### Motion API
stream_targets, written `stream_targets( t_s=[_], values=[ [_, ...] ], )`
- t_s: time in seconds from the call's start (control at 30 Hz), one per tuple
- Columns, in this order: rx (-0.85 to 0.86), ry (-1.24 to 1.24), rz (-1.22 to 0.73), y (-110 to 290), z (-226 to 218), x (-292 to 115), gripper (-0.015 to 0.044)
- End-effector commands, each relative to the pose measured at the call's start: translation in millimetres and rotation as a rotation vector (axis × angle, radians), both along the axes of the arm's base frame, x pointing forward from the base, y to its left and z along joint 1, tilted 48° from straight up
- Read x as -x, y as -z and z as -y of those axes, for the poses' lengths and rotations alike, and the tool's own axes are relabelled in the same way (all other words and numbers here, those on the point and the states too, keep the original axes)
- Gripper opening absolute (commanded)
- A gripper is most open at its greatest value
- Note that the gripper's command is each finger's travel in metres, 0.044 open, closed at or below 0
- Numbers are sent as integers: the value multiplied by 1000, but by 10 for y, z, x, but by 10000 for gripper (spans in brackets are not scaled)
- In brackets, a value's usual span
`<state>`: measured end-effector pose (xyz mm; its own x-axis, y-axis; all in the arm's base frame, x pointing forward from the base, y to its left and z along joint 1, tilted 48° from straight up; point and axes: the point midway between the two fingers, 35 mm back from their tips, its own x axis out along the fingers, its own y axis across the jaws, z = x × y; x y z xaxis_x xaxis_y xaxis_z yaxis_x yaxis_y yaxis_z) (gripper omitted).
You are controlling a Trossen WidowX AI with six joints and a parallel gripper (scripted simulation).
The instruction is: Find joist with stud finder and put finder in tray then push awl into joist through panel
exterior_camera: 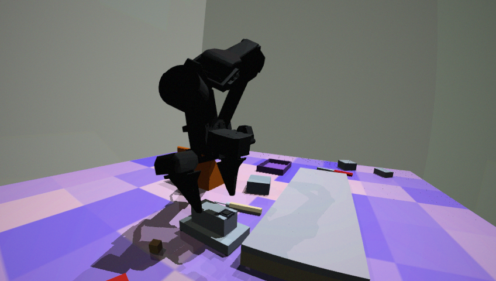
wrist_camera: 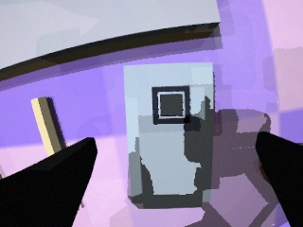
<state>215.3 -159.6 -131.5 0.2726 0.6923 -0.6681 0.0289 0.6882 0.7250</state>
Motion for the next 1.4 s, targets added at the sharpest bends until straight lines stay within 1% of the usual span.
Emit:
stream_targets(
  t_s=[0.0,0.87,1.0,1.37],
  values=[
    [-9,3,-5,43,-67,9,440],
    [-9,1,-2,303,-357,11,440],
    [-9,1,-2,303,-357,11,335],
    [-9,1,-2,303,-357,11,262]
  ],
)
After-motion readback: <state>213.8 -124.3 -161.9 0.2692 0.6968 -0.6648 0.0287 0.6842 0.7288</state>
